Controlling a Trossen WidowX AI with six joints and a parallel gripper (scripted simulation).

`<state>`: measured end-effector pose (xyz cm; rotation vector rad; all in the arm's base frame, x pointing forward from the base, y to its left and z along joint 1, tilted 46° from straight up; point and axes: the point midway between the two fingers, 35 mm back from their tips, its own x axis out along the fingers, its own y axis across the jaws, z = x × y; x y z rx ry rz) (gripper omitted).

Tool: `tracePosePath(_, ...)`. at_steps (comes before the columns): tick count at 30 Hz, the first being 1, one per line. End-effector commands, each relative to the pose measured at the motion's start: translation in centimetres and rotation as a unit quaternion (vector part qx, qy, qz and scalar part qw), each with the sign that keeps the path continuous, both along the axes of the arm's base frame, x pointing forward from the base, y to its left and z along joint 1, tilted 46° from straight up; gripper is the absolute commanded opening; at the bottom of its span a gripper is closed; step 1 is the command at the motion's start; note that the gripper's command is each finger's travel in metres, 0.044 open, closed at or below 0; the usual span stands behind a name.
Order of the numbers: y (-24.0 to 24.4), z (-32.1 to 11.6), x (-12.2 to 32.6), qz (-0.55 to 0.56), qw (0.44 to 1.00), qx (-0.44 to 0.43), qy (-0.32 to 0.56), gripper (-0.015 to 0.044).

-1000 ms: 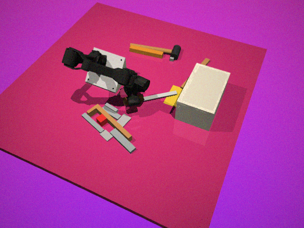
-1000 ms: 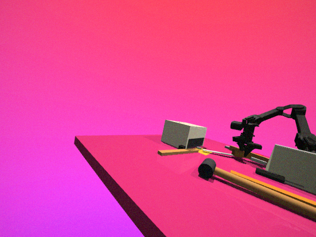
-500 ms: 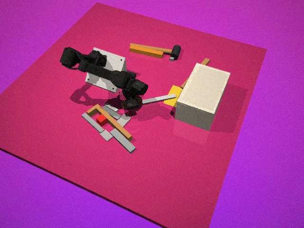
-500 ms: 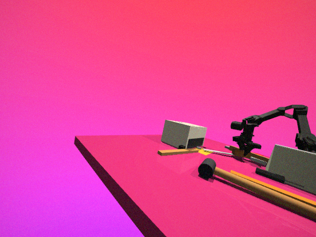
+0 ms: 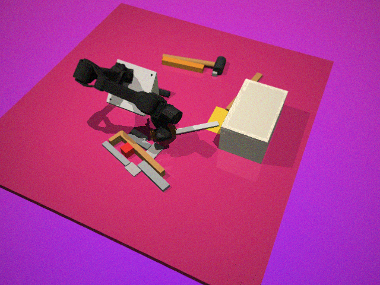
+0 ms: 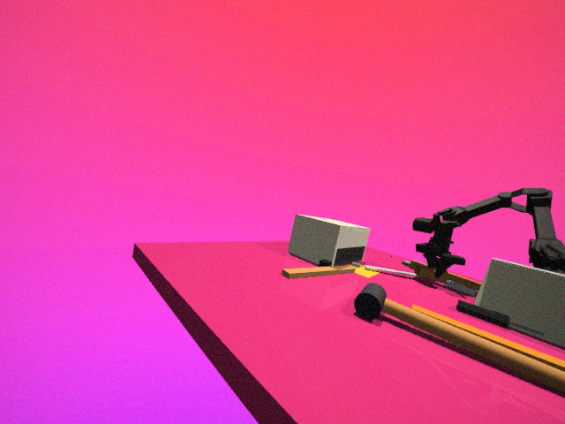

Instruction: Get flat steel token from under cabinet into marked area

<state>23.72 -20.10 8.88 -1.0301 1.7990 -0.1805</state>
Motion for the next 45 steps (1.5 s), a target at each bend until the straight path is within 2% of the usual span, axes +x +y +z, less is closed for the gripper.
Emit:
tracePosePath(1,-0.3,1.0,0.5,0.006,1.0,0.002,-0.012,0.0)
tracePosePath(45,-4.1,4.9,1.4,0.006,1.0,0.001,-0.013,0.0)
